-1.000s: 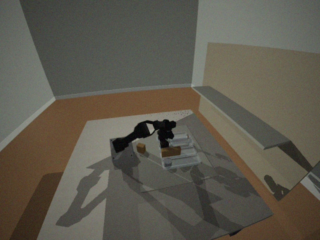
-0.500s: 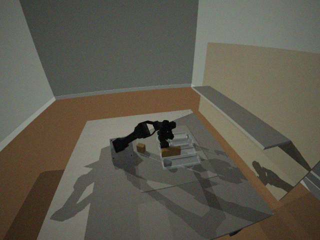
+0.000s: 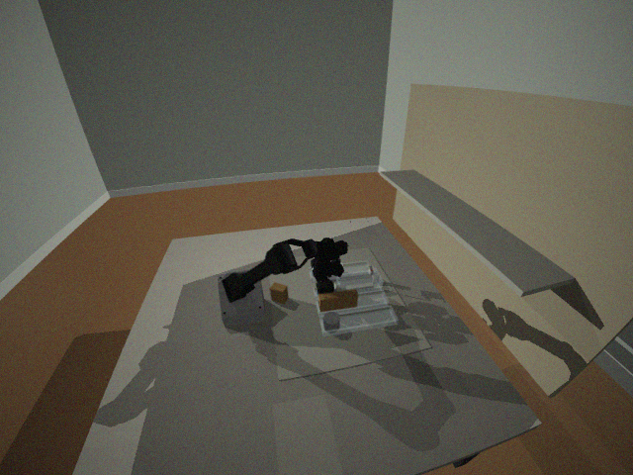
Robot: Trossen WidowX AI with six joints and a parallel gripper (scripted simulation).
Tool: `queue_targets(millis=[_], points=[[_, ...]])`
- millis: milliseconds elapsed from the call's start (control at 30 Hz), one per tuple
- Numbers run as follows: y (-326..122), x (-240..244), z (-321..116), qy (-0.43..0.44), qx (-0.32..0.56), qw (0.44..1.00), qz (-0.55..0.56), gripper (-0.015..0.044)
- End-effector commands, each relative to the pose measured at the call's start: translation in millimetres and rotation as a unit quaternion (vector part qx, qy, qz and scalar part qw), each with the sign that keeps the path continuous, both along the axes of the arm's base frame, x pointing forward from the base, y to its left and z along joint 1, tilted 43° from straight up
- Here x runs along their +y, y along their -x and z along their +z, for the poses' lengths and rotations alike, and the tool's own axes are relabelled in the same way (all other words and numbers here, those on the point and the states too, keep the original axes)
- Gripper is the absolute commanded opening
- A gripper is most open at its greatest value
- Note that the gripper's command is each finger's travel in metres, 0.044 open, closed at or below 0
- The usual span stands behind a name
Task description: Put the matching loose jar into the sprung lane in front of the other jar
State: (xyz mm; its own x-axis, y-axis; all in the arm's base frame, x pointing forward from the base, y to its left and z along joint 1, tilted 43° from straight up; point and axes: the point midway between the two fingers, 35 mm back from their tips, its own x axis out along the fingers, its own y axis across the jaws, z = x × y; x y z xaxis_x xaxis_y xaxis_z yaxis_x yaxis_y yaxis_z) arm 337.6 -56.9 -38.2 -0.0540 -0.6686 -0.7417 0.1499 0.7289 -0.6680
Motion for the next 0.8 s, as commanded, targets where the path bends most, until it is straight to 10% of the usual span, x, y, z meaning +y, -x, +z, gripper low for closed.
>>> queue_targets(millis=[0, 767], points=[[-1.6, -2.3, 1.1, 0.004, -0.005, 1.0, 0.0, 0.0], [2.2, -1.7, 0.8, 0.004, -0.005, 1.0, 0.0, 0.0]])
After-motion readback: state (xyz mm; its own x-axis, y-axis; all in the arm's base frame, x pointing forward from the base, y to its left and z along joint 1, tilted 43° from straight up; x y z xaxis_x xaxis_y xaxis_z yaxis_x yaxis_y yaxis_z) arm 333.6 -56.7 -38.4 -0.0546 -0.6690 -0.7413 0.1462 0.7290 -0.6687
